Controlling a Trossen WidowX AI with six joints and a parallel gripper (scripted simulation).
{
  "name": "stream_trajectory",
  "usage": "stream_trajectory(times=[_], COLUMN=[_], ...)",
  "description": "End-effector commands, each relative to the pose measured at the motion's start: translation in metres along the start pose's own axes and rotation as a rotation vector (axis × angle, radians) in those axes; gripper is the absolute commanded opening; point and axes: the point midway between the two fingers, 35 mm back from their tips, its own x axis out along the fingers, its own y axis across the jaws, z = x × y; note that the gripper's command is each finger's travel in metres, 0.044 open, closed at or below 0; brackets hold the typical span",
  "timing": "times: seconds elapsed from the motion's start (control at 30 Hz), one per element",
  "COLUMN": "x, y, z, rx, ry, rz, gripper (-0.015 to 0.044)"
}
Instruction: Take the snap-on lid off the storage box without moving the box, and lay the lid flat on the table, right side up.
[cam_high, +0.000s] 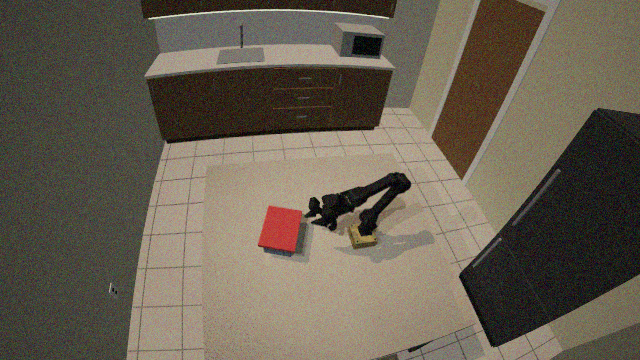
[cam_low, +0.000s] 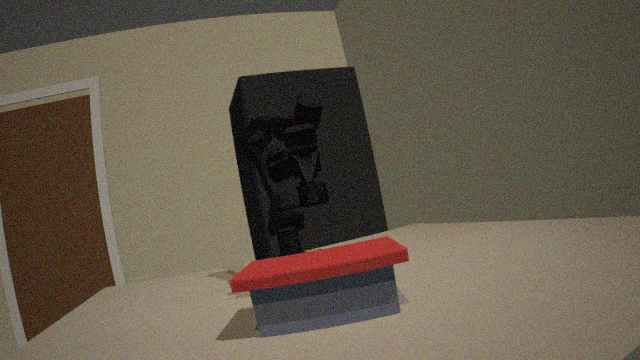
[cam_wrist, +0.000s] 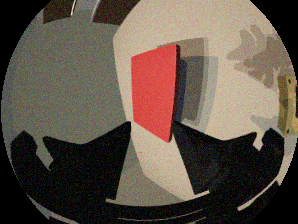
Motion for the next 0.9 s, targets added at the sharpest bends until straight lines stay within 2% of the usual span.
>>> stream_trajectory(times=[0.0,0.1,0.27,0.87], x=[0.001,0.007,0.042,0.060], y=[-0.002,-0.009,-0.052,-0.051], z=[0.003,0.004,0.005,0.004], rx=[-0.006,-0.008,-0.008,-0.008], ry=[-0.013,-0.018,-0.018,-0.018], rz=[-0.004,-0.005,-0.005,-0.004], gripper=[0.0235,0.0235,0.0235,0.0235])
